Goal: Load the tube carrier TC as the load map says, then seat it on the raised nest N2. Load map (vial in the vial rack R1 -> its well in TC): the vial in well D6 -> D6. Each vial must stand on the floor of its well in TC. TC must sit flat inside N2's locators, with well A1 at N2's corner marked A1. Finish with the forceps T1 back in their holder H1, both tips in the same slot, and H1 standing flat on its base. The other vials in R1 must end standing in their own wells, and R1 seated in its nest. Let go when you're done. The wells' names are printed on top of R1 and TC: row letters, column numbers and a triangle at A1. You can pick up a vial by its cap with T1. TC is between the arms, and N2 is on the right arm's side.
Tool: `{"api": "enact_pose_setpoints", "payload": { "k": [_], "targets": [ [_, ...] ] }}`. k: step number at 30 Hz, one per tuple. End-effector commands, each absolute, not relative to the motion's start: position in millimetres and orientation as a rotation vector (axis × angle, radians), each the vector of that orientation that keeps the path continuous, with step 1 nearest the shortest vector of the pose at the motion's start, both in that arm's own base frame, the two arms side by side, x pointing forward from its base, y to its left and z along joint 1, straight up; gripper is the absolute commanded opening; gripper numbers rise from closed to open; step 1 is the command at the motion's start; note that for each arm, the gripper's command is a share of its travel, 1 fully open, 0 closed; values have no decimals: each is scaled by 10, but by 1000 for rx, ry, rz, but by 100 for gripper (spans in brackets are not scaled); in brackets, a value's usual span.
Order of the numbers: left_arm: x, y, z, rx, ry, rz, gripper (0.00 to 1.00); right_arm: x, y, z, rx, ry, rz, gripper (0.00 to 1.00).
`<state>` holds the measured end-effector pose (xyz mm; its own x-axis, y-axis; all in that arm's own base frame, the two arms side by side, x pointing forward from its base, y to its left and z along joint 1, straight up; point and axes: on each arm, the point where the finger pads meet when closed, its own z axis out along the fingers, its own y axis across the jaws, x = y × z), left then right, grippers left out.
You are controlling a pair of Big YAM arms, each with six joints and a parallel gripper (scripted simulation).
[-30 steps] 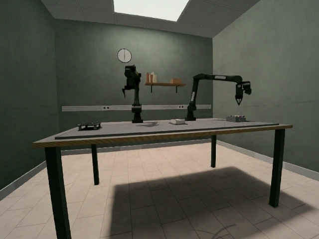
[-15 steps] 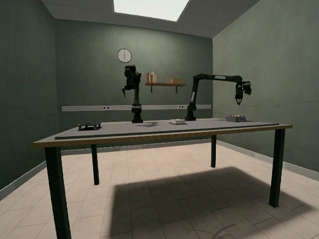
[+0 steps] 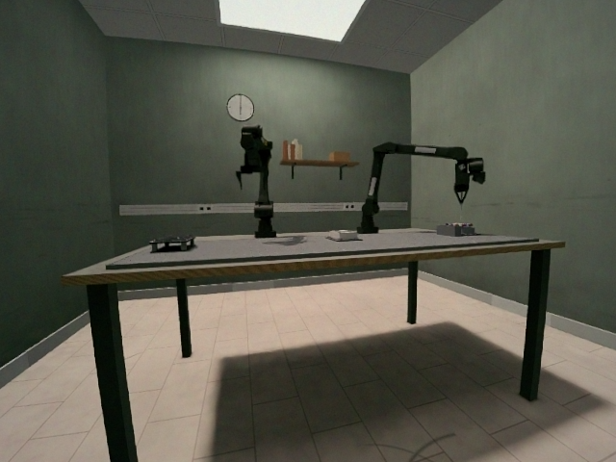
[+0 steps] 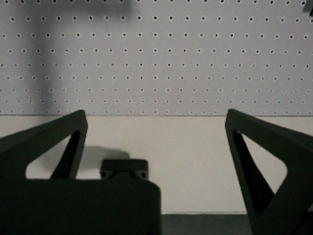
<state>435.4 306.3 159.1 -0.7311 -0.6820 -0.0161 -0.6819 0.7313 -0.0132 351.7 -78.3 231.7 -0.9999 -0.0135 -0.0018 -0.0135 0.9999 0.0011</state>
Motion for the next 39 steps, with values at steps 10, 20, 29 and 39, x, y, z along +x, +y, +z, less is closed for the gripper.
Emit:
{"api": "enact_pose_setpoints", "payload": {
  "k": [10, 20, 29, 39],
  "targets": [
    [4436, 3065, 1548, -1147, 2888, -1, 8, 3587, -803, 2441, -7, 3106, -12, 100],
    [4396, 3037, 1459, -1156, 2909, -9, 9, 3587, -803, 2441, -7, 3106, -12, 100],
    [4449, 3075, 1491, -1148, 2890, -1, 10, 3587, -803, 2441, -7, 3106, -12, 100],
    [4393, 3037, 1413, -1156, 2910, -8, 11, 3587, -803, 2441, -7, 3106, -12, 100]
  ]
}}
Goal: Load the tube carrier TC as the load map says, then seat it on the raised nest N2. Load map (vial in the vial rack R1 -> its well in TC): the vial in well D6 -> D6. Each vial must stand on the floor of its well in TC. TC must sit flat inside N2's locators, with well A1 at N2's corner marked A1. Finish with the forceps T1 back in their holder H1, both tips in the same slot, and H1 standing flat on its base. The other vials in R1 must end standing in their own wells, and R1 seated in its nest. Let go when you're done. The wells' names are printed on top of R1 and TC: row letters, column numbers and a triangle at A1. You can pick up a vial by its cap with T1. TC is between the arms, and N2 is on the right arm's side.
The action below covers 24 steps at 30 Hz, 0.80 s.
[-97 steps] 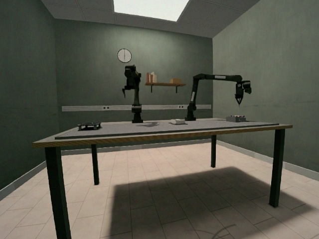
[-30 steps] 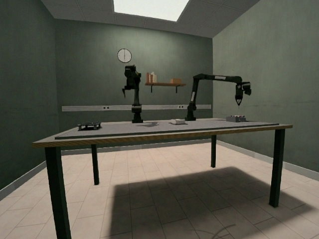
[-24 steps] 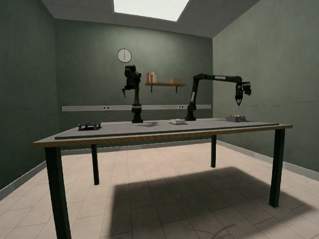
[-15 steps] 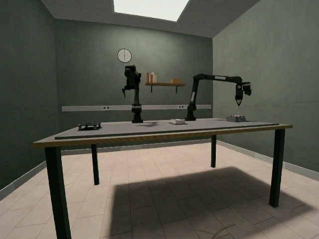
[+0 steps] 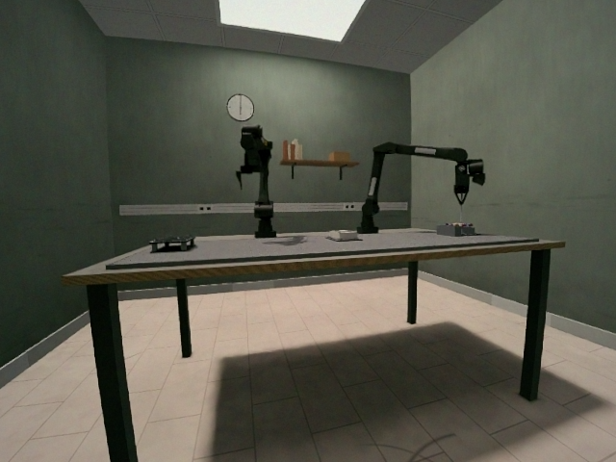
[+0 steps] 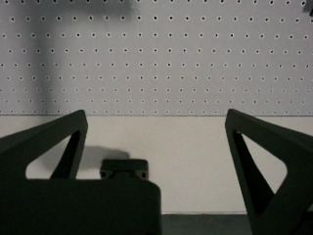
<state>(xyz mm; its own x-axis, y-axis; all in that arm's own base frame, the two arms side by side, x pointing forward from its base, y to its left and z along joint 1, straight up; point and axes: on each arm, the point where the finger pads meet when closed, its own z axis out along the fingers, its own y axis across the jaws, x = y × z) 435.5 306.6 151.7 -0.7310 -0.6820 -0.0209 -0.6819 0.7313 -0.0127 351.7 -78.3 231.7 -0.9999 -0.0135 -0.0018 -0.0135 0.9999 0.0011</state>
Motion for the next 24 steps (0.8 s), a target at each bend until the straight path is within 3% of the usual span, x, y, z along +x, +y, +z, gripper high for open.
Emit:
{"api": "enact_pose_setpoints", "payload": {
  "k": [1, 24],
  "targets": [
    [4391, 3035, 1411, -1156, 2911, -8, 11, 3587, -803, 2441, -7, 3106, -12, 100],
    [4451, 3078, 1415, -1148, 2889, 1, 11, 3587, -803, 2441, -7, 3106, -12, 100]
  ]
}}
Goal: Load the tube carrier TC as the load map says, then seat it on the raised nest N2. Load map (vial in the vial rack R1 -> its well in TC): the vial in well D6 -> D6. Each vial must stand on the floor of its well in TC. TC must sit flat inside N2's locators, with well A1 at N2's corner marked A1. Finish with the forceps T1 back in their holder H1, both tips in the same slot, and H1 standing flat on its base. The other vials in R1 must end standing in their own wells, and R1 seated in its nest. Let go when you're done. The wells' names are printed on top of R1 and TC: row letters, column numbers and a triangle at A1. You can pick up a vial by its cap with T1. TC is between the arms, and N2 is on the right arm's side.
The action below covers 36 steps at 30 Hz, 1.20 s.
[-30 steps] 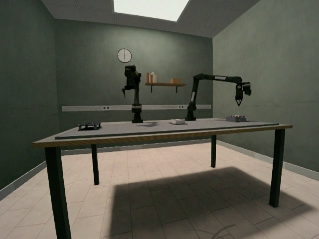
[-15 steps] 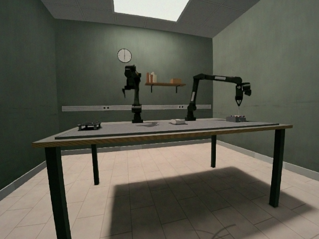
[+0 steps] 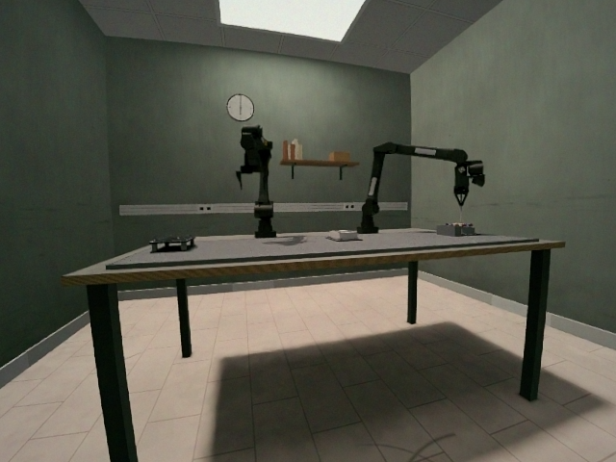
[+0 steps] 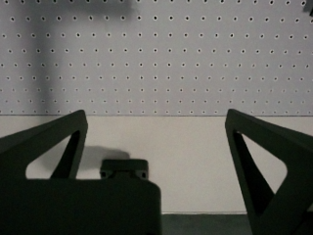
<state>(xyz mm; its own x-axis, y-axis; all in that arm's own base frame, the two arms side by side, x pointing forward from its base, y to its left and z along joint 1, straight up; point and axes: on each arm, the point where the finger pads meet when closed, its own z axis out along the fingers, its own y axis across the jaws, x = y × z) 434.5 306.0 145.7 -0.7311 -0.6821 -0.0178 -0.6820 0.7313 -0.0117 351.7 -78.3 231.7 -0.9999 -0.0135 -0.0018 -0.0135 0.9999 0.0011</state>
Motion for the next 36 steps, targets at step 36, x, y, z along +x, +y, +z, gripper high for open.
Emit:
{"api": "enact_pose_setpoints", "payload": {
  "k": [36],
  "targets": [
    [4440, 3071, 1318, -1149, 2892, 0, 11, 3587, -803, 2441, -7, 3106, -12, 100]
  ]
}}
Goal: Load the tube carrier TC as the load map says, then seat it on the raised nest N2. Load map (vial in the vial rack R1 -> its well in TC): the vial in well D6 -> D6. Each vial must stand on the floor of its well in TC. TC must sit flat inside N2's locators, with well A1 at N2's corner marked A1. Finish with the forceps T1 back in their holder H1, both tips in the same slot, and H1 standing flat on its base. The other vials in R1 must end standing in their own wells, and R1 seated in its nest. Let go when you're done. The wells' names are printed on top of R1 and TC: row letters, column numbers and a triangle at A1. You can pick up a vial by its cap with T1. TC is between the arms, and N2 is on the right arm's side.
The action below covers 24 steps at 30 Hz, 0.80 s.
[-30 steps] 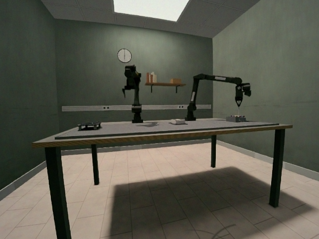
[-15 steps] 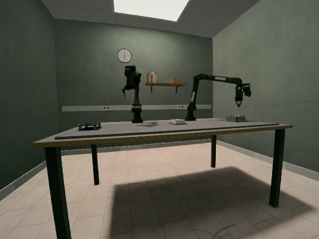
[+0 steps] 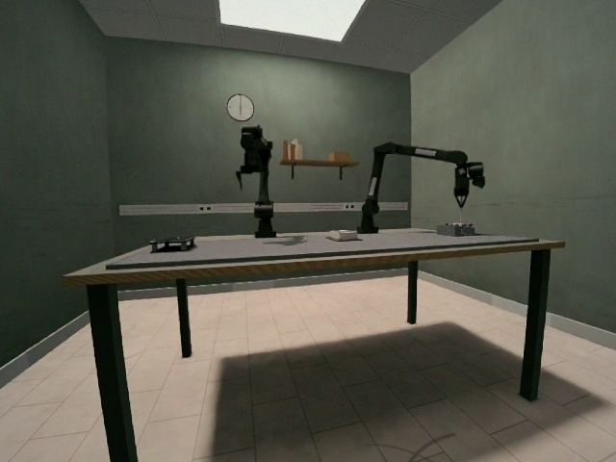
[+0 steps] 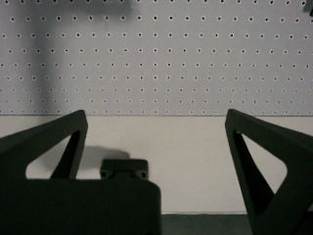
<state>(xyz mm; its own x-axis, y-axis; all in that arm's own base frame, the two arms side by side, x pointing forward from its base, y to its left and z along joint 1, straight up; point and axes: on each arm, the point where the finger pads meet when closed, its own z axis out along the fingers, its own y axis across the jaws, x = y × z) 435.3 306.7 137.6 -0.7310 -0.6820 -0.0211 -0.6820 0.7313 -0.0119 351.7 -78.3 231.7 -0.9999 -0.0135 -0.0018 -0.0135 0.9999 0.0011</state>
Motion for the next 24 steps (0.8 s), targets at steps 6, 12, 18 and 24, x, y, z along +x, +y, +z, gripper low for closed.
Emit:
{"api": "enact_pose_setpoints", "payload": {
  "k": [6, 12, 18, 24],
  "targets": [
    [4422, 3059, 1282, -1151, 2898, -2, 11, 3587, -803, 2441, -7, 3106, -12, 100],
    [4422, 3058, 1265, -1151, 2898, -2, 11, 3587, -803, 2441, -7, 3106, -12, 100],
    [4401, 3044, 1241, -1155, 2906, -5, 11, 3587, -803, 2441, -7, 3106, -12, 100],
    [4412, 3052, 1229, -1153, 2901, -3, 11, 3587, -803, 2441, -7, 3106, -12, 100]
  ]
}}
